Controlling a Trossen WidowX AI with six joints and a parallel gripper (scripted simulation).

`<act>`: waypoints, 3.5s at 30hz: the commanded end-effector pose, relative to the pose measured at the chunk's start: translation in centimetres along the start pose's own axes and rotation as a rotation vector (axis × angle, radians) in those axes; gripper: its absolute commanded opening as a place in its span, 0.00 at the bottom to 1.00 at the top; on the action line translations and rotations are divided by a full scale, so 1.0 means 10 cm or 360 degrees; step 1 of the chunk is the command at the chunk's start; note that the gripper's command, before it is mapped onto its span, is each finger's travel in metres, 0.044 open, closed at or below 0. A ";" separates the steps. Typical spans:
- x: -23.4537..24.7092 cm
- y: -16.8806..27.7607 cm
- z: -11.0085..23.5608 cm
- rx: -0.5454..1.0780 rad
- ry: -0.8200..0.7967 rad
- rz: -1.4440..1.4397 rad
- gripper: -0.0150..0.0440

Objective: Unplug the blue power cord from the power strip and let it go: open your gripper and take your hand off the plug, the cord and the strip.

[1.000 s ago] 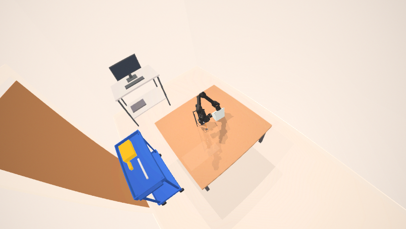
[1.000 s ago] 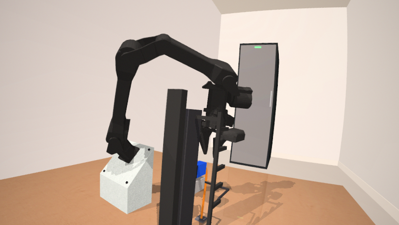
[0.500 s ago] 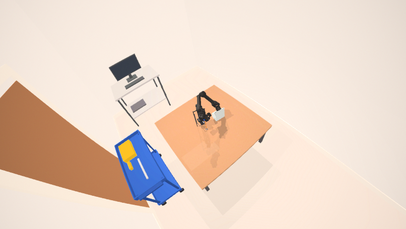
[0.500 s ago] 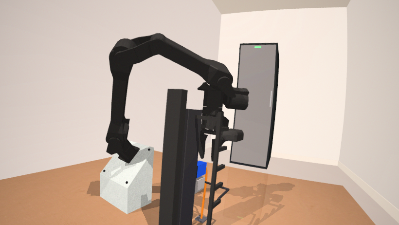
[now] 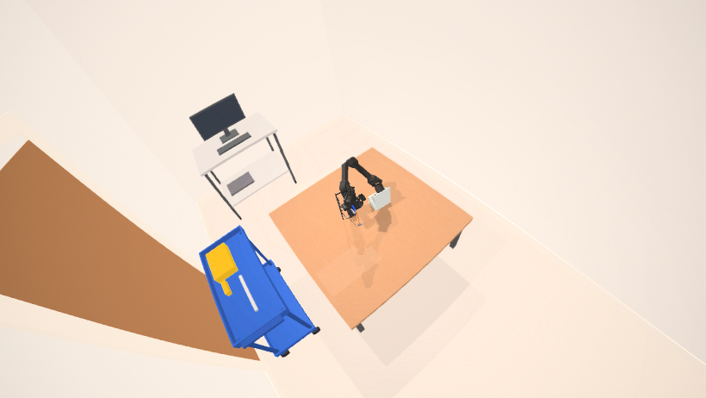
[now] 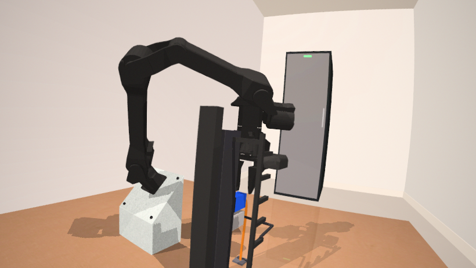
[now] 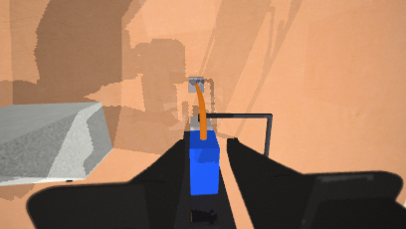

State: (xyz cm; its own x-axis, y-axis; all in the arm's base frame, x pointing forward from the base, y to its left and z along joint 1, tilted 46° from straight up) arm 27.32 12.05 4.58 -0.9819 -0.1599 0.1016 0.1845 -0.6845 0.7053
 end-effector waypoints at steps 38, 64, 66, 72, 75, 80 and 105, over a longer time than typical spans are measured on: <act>0.03 0.13 -0.10 0.0003 -0.0003 0.0001 0.25; -0.06 -0.27 -0.06 0.0002 0.0003 0.0007 0.25; -0.07 -0.30 -0.05 0.0002 0.0003 0.0007 0.25; -0.06 -0.27 -0.10 0.0007 -0.0016 -0.0006 0.30; -0.06 -0.27 -0.10 0.0007 -0.0016 -0.0006 0.43; -0.06 -0.27 -0.10 0.0007 -0.0016 -0.0006 0.53; -0.03 -0.13 0.00 0.0009 0.0005 0.0012 0.53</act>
State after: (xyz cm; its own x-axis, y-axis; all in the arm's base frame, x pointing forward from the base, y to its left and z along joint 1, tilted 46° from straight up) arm 27.41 13.38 3.22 -0.9818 -0.1599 0.1019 0.1847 -0.6847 0.7050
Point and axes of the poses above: the point midway between the two fingers, 35 mm back from their tips, its own z axis back along the fingers, its own x axis across the jaws, y = z × x, the point moved 4 cm from there along z, back along the fingers, and after that the axes turned 11 degrees about z, right-handed, at the moved point
